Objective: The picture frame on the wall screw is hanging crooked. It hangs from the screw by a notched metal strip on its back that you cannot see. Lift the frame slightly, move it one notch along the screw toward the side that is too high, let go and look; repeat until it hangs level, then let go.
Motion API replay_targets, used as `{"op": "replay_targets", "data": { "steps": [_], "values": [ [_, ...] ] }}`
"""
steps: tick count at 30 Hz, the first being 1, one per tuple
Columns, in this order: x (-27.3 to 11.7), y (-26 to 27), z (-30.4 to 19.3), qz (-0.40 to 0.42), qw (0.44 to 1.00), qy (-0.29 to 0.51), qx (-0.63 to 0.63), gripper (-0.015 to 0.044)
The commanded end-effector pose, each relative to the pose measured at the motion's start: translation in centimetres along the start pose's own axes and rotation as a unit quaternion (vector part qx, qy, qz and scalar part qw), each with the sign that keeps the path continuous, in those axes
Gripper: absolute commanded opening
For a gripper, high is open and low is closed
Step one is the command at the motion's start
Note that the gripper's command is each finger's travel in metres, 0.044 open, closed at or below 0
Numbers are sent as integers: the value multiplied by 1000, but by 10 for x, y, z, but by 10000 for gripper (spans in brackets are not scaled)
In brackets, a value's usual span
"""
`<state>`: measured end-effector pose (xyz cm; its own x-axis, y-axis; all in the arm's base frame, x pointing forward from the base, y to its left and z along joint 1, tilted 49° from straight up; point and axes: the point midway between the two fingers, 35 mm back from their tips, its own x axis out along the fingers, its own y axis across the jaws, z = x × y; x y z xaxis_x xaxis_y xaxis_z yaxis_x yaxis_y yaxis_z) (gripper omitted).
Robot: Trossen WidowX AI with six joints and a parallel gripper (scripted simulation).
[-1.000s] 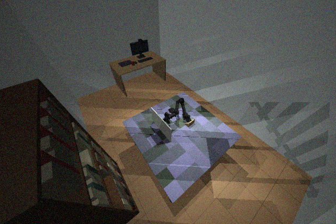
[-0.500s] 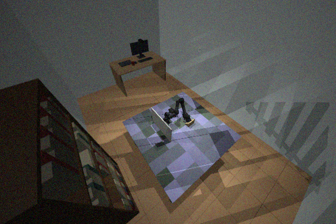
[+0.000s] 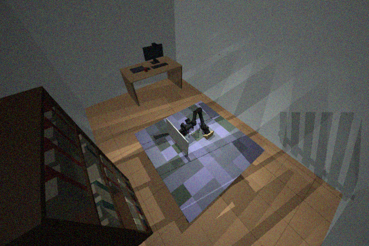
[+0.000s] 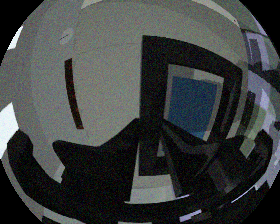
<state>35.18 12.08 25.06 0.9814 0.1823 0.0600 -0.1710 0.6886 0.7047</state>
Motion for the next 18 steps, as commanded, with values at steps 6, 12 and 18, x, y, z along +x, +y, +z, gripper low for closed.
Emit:
{"op": "replay_targets", "data": {
  "steps": [6, 12, 18],
  "values": [
    [0, 0, 0, 0, 1000, -1, -22, 0],
    [0, 0, 0, 0, 999, -1, -43, 0],
    [0, 0, 0, 0, 1000, 0, -31, 157]
  ]
}}
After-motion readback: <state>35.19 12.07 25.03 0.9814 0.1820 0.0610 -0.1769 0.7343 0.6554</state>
